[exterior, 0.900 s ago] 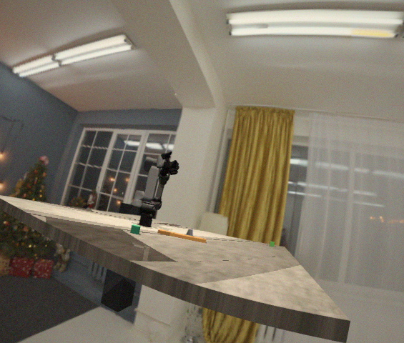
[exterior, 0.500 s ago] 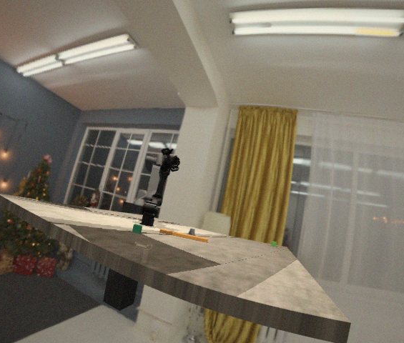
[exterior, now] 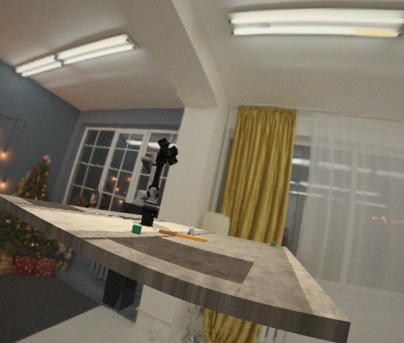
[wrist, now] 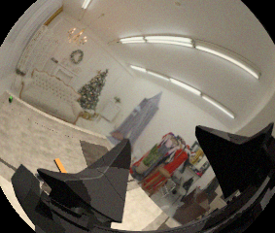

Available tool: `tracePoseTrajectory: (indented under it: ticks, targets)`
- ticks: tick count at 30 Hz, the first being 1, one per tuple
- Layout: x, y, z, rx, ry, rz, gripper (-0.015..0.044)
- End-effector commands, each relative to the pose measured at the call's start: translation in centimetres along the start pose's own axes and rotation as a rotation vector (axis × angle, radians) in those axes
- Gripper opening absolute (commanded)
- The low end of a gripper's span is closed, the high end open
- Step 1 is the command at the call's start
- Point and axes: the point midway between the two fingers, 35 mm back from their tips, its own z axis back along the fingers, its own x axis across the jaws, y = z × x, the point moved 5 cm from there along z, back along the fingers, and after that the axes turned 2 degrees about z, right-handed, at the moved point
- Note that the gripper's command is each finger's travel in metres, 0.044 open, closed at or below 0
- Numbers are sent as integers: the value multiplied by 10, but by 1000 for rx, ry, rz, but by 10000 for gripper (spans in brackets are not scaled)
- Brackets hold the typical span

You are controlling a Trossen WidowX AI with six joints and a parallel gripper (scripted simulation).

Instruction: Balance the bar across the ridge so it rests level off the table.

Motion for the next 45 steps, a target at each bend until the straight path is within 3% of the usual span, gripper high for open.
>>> tracePoseTrajectory:
  ticks: [1,22,45]
  targets:
    - [-4,11,-29,36,-74,-37,315]
    - [21,59,-157,220,-449,-169,315]
    - [121,102,-258,455,-843,-157,315]
